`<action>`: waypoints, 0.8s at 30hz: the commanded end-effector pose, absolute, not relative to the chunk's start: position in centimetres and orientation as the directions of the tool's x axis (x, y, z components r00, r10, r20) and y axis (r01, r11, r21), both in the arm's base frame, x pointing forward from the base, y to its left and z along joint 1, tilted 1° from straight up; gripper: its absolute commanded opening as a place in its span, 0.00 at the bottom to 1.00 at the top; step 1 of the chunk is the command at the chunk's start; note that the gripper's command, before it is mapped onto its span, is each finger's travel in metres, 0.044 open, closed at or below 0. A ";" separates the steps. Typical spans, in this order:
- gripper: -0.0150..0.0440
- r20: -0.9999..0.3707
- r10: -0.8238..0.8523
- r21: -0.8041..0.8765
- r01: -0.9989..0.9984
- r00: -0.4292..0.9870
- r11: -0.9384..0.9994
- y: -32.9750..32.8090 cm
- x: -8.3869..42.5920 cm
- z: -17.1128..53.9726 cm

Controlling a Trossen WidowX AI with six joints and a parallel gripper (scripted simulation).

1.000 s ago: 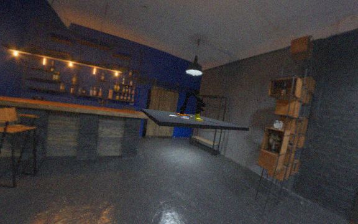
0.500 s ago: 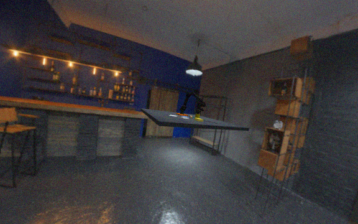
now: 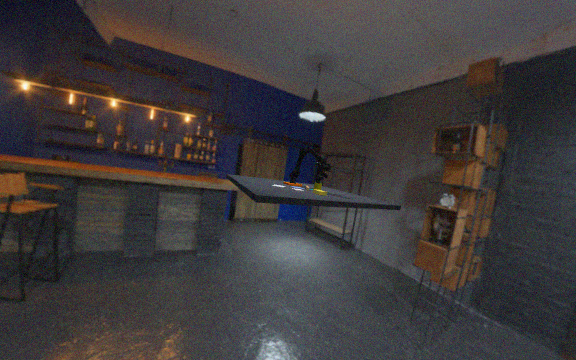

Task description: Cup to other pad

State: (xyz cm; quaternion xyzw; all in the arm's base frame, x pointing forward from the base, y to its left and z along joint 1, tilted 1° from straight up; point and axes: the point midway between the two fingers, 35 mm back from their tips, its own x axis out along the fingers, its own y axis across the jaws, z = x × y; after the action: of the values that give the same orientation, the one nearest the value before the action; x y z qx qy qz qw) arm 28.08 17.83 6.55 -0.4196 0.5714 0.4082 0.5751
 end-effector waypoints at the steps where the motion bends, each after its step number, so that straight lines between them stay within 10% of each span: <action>1: 0.50 -1.000 -0.007 -0.018 -0.949 0.017 0.316 17.9 28.2 7.3; 24: 0.50 -1.000 -0.006 -0.016 -0.948 0.015 0.317 17.9 28.1 10.3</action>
State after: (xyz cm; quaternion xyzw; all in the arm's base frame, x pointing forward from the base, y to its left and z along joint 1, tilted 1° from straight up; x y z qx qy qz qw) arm 28.10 17.83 9.70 -0.4195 0.5714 0.4081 0.5753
